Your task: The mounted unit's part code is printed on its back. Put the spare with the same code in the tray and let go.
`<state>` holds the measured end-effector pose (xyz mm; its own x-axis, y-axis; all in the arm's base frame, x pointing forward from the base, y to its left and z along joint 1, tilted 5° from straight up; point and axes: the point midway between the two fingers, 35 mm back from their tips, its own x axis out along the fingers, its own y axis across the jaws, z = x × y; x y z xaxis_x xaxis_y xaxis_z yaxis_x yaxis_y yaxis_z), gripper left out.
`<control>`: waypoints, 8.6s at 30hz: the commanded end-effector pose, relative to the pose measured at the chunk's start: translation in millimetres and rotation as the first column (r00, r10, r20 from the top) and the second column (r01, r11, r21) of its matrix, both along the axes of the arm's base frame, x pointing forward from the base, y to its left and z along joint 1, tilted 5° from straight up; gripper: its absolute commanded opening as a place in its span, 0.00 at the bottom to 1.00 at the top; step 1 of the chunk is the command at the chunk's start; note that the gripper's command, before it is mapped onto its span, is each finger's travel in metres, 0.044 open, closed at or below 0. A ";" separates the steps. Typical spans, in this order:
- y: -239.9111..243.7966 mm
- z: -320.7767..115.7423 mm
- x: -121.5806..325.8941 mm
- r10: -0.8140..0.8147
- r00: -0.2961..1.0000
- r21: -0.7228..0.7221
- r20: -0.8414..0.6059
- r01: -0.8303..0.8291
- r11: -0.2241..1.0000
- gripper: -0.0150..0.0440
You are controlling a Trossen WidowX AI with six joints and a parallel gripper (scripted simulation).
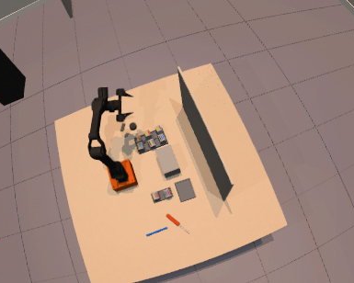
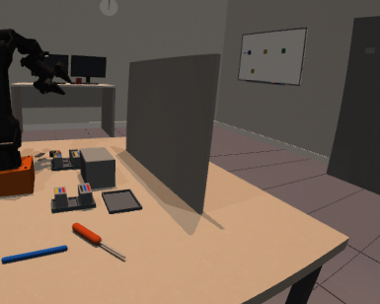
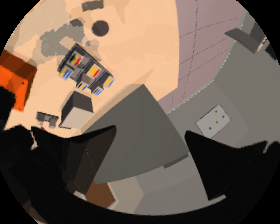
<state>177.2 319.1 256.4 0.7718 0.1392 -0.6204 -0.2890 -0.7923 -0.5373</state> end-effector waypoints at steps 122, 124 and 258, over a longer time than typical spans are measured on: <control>-49.9 -244.7 111.3 -0.478 0.343 -0.152 -0.809 0.663 0.733 0.76; -49.8 -248.1 111.3 -0.478 0.343 -0.152 -0.809 0.663 0.733 0.76; -51.4 -292.7 107.9 -0.478 0.343 -0.152 -0.809 0.663 0.733 0.76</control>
